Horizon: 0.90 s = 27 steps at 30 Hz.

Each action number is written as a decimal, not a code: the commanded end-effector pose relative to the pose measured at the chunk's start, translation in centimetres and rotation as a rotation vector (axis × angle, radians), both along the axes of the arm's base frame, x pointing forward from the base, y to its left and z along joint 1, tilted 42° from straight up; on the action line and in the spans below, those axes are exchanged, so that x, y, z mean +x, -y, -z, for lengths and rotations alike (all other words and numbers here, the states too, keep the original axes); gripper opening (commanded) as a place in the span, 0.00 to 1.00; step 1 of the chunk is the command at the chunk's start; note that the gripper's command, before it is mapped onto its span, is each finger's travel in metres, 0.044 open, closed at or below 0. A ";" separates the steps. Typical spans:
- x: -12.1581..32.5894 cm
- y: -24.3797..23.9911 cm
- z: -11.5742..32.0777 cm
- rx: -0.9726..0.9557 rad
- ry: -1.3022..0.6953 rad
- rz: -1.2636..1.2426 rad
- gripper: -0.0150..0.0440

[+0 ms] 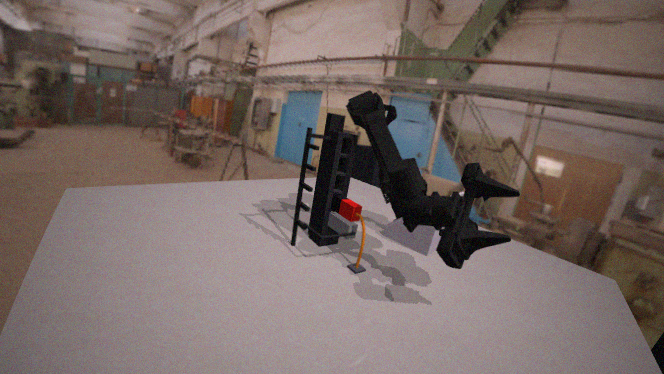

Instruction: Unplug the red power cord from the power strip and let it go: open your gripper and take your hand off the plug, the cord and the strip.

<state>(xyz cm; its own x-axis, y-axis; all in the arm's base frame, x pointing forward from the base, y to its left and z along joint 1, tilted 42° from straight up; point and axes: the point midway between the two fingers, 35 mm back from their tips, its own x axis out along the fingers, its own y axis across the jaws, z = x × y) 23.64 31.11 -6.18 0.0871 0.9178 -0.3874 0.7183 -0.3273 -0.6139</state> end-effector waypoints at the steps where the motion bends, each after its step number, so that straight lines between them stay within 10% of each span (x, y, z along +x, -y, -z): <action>1: 0.1 -0.2 -0.2 0.005 -0.001 0.001 0.89; 9: 3.0 -1.1 -0.3 -0.082 -0.287 0.232 0.53; 27: 5.1 10.4 0.2 -0.598 -1.006 1.703 0.53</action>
<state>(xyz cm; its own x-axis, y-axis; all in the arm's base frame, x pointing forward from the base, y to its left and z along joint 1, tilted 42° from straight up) 28.75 27.41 -9.87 0.1949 0.4354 -0.8789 -0.4467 -0.7584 -0.4747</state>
